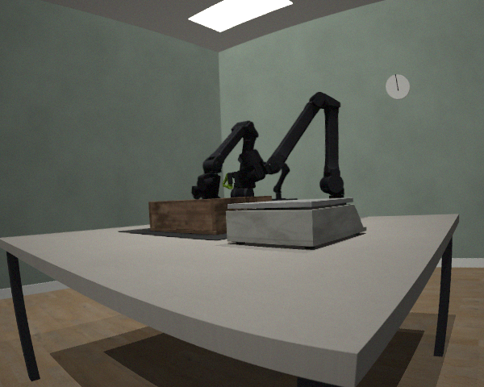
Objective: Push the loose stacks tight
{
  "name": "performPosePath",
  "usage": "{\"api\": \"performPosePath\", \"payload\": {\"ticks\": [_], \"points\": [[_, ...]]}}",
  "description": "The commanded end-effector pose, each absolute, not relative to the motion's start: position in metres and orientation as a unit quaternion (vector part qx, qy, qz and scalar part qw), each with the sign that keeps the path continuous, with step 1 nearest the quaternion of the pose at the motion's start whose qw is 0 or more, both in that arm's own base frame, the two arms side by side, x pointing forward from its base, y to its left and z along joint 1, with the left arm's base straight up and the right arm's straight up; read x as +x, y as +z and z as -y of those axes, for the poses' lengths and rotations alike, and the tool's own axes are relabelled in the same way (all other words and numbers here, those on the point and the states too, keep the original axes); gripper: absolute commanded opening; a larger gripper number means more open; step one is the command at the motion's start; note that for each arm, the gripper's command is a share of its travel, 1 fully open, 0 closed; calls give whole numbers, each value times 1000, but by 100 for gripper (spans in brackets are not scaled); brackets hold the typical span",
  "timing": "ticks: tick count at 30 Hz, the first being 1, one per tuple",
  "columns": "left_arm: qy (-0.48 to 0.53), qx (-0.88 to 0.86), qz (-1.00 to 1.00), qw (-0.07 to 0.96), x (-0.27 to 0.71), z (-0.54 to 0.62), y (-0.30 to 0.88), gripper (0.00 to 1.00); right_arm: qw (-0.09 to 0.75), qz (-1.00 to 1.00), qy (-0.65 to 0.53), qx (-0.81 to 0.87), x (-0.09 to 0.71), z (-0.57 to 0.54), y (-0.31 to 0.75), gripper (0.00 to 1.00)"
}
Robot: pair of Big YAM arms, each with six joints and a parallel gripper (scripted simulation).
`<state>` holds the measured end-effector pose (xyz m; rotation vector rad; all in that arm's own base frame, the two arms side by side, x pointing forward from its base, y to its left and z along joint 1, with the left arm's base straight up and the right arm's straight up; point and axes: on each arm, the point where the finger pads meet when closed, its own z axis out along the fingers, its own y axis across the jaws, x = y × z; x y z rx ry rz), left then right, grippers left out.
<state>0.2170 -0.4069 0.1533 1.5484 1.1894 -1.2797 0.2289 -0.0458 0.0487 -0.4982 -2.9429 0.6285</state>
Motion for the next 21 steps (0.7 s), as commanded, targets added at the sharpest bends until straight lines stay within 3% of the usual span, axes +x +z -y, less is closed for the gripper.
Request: {"api": "performPosePath", "payload": {"ticks": [1,21], "points": [[-507,609,-462,398,220,412,163,100,26,966,194,-170,256,29,59,0],[-507,609,-462,398,220,412,163,100,23,966,192,-171,265,8,59,0]]}}
